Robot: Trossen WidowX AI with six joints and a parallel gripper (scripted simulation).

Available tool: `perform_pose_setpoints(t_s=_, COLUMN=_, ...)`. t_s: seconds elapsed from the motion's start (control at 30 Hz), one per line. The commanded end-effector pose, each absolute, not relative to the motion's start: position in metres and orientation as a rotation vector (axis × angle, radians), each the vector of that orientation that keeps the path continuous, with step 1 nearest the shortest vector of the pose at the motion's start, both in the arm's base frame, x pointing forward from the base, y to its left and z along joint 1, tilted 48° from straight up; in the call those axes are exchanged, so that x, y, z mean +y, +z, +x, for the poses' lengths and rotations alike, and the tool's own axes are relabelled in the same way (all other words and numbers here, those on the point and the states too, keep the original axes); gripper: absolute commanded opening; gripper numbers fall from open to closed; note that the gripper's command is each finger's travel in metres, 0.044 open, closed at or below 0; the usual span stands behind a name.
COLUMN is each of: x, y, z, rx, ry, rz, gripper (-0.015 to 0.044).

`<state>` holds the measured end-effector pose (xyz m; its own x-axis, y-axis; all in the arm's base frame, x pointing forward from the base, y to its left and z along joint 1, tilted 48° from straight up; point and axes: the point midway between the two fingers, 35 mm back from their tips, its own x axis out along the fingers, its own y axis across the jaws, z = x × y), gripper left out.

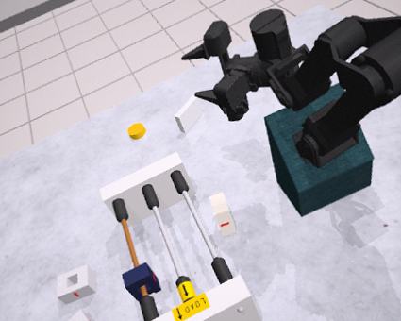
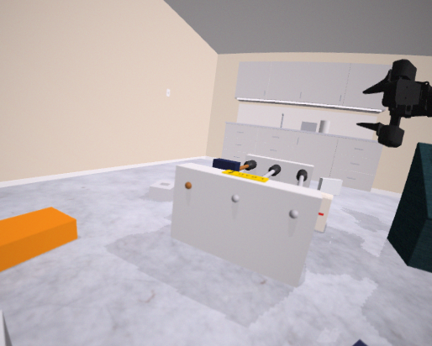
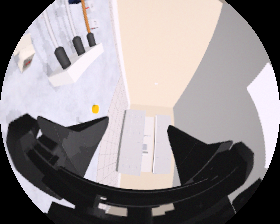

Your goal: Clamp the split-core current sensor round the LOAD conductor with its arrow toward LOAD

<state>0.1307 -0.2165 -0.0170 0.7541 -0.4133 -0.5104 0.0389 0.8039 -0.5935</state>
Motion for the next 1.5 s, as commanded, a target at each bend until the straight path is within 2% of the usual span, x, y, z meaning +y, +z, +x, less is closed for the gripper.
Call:
perform_pose_setpoints(t_s=0.0, x=-0.217, y=-0.016, z=0.132, rx=0.678, ry=-0.262, rz=-0.594, gripper=0.0426)
perform_pose_setpoints(t_s=0.03, x=-0.219, y=-0.014, z=0.137, rx=0.675, ry=-0.259, rz=-0.593, gripper=0.044)
perform_pose_setpoints(t_s=0.33, x=-0.221, y=0.053, z=0.23, rx=0.556, ry=-0.228, rz=-0.55, gripper=0.044)
perform_pose_setpoints(t_s=0.47, x=-0.199, y=0.097, z=0.274, rx=0.445, ry=-0.212, rz=-0.494, gripper=0.044)
perform_pose_setpoints(t_s=0.73, x=-0.126, y=0.189, z=0.33, rx=0.243, ry=-0.159, rz=-0.353, gripper=0.044)
perform_pose_setpoints(t_s=0.9, x=-0.067, y=0.25, z=0.338, rx=0.106, ry=-0.101, rz=-0.216, gripper=0.044)
perform_pose_setpoints(t_s=1.13, x=-0.001, y=0.321, z=0.317, rx=-0.047, ry=-0.003, rz=-0.005, gripper=0.044)
perform_pose_setpoints(t_s=1.37, x=0.001, y=0.321, z=0.317, rx=-0.038, ry=0.007, rz=-0.004, gripper=0.044)
perform_pose_setpoints(t_s=1.47, x=0.007, y=0.287, z=0.33, rx=0.134, ry=0.105, rz=-0.052, gripper=0.044)
